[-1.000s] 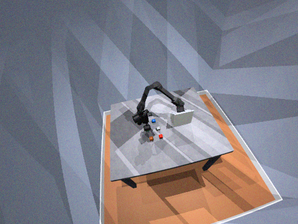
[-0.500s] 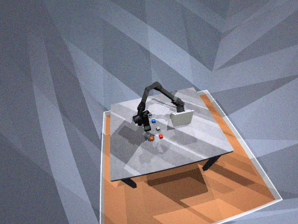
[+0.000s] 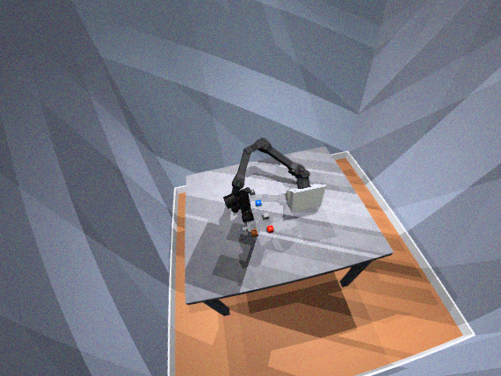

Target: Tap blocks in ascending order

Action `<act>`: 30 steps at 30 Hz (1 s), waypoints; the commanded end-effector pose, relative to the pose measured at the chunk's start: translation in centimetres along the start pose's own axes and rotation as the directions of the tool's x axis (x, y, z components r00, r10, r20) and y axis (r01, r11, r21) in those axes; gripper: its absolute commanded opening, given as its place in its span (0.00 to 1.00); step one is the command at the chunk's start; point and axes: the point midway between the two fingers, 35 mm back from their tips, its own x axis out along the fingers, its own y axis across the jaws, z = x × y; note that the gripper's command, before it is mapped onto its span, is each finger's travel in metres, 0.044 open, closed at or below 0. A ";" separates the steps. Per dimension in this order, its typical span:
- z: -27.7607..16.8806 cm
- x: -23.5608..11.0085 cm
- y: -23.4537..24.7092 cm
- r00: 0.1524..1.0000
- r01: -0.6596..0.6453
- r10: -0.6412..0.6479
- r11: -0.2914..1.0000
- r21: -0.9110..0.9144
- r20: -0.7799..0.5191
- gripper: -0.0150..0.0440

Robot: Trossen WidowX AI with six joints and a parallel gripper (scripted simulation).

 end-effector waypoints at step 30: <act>-0.3 -10.0 0.3 1.000 0.002 -0.002 1.000 -0.010 -0.005 0.29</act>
